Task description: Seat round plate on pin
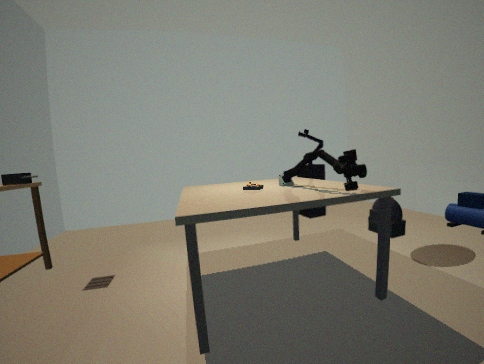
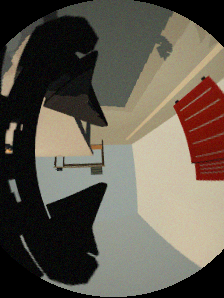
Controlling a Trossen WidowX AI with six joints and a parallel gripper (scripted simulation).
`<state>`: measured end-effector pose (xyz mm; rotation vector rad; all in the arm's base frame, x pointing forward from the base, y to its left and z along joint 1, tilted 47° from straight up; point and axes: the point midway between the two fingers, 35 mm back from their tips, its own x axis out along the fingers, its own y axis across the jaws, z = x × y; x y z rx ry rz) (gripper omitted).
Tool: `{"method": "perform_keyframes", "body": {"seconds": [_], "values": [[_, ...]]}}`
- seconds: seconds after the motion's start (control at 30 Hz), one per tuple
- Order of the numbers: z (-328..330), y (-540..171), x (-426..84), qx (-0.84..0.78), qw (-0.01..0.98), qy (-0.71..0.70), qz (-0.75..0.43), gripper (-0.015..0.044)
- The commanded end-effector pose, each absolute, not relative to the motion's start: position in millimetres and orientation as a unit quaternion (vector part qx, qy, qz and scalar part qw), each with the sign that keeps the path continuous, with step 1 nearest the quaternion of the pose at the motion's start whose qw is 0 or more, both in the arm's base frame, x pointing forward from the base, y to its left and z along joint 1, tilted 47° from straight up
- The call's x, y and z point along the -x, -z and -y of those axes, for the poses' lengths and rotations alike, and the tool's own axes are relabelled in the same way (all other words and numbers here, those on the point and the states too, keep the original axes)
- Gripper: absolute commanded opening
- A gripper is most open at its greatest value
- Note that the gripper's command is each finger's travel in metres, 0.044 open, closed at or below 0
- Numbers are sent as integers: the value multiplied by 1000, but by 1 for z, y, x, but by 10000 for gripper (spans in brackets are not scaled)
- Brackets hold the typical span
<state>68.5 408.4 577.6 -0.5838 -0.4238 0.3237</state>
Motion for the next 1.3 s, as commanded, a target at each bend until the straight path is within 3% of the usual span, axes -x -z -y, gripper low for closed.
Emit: {"method": "perform_keyframes", "body": {"seconds": [0.0,0.3,0.47,0.83,1.0,1.27], "values": [[-409,-578,-71,286,922,-156,208,374],[-404,-564,-176,374,892,-111,226,137],[-384,-538,-259,428,877,-87,200,6],[-325,-481,-377,506,851,-64,126,0],[-279,-416,-442,549,830,-89,42,0],[-197,-306,-501,568,801,-152,-112,0]]}}
